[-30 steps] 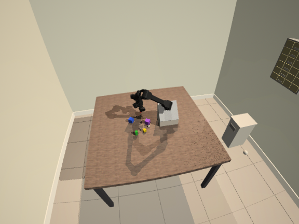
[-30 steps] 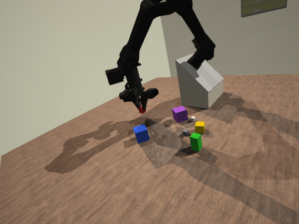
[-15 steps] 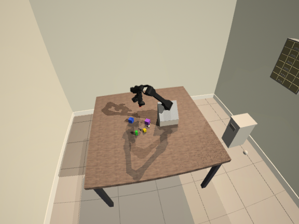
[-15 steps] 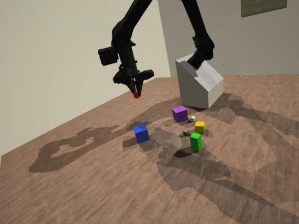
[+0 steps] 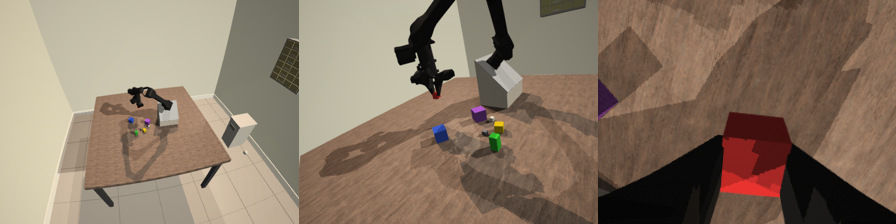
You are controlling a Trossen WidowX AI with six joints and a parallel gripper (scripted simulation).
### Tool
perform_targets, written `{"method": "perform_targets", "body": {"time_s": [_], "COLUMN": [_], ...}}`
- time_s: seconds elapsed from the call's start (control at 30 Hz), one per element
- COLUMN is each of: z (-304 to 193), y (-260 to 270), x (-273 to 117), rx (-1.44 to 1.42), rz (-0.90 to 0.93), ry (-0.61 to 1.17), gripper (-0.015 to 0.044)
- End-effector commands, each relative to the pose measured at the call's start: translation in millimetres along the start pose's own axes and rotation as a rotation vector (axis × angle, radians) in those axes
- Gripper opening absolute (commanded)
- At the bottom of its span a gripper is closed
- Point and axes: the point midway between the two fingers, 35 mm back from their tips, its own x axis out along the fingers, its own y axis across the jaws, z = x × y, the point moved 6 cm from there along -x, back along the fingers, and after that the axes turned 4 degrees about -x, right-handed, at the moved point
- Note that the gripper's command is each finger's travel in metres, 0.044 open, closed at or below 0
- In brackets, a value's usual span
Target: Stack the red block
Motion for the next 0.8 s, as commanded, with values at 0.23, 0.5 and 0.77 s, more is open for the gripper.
{"method": "perform_targets", "body": {"time_s": [0.23, 0.5, 0.77], "z": [58.6, 99.0, 124.9], "y": [57.2, 111.4, 176.2], "x": [-9.8, -12.0, -12.4], "rx": [0.007, 0.016, 0.022], "rz": [-0.057, -0.054, -0.025], "ry": [0.025, 0.002, -0.022], "gripper": [0.0000, 0.0000, 0.0000]}}
